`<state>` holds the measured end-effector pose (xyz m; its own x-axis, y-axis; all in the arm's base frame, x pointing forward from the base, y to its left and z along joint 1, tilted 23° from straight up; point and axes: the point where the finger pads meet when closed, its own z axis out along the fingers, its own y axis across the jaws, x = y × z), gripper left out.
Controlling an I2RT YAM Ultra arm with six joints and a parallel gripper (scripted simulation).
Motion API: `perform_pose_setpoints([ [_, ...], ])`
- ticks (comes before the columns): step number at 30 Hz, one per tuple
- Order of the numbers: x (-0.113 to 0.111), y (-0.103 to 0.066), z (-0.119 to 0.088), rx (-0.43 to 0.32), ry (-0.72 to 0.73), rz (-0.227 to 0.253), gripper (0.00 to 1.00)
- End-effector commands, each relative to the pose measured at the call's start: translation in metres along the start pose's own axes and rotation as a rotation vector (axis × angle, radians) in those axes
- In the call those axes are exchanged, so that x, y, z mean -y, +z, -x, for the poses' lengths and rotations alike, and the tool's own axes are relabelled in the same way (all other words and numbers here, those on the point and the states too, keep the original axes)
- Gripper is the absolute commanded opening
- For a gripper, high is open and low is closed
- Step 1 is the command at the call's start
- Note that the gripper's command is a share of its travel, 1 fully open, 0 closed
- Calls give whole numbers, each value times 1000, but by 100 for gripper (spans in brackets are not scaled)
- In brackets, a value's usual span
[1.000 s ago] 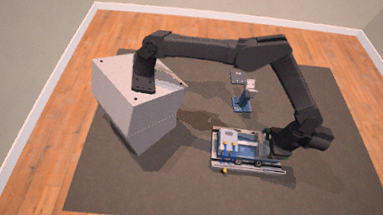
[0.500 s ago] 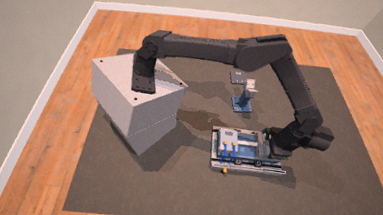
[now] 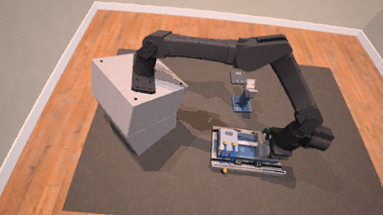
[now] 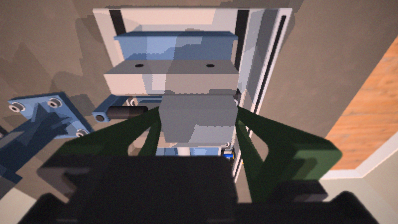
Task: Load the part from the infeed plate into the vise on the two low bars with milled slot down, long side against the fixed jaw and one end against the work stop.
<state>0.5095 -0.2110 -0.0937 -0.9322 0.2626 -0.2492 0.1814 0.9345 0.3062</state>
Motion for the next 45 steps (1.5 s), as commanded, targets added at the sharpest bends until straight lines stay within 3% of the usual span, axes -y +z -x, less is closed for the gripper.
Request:
perform_pose_setpoints([
  [1, 5, -28, 18, 53, -10, -20, 74],
  [6, 5, -33, 18, 53, -11, -19, 74],
  [10, 4, -32, 3, 15, 4, -7, 74],
  [25, 3, -71, 4, 22, 2, -4, 74],
  [33, 3, -96, 15, 53, -11, -14, 74],
  [42, 5, -91, 11, 40, -2, -10, 74],
  [43, 5, -91, 11, 40, -2, -10, 0],
  [45, 5, -91, 11, 40, -2, -10, 0],
])
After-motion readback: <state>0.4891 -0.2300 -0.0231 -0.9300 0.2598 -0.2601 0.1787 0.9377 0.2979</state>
